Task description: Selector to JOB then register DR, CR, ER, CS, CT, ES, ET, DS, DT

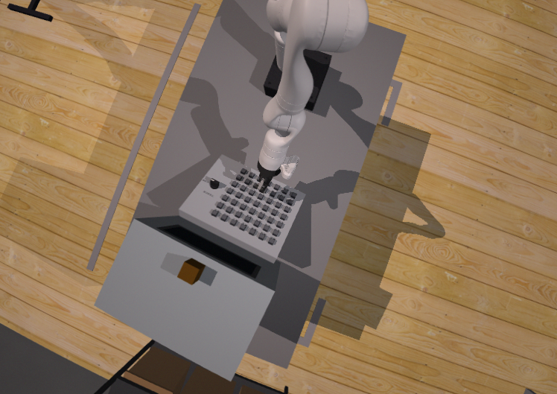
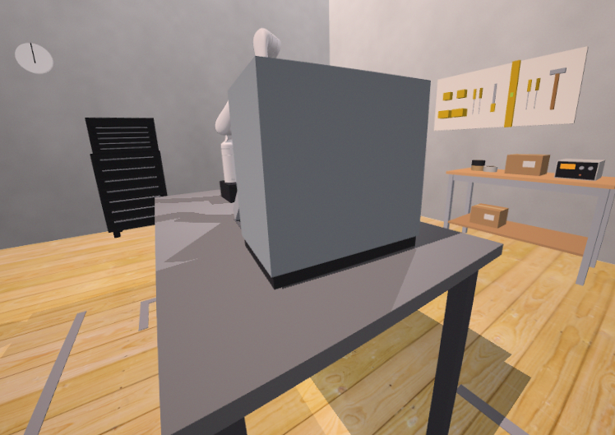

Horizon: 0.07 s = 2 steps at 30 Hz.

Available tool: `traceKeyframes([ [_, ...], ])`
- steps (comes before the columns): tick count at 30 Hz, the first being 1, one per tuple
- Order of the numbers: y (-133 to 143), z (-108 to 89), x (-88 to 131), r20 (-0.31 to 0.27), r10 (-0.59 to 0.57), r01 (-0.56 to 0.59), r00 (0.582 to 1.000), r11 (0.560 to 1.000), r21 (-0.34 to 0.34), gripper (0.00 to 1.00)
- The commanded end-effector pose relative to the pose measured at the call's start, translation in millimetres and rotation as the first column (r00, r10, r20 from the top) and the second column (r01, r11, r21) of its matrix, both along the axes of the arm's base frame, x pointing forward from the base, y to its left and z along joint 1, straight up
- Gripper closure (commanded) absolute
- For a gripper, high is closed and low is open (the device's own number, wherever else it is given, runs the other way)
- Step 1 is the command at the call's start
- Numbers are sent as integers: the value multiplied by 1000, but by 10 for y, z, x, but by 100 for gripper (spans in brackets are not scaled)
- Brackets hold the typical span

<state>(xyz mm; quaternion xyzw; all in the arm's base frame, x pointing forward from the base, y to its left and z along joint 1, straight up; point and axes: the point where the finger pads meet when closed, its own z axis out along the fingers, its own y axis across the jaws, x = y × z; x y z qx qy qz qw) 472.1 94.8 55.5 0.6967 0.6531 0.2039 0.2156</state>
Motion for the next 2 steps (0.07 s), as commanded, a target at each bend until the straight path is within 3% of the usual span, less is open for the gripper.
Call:
traceKeyframes([
  [1,1,7,4,2,0,0,1000,1000,1,90],
  [2,1,7,4,2,0,0,1000,1000,1,90],
])
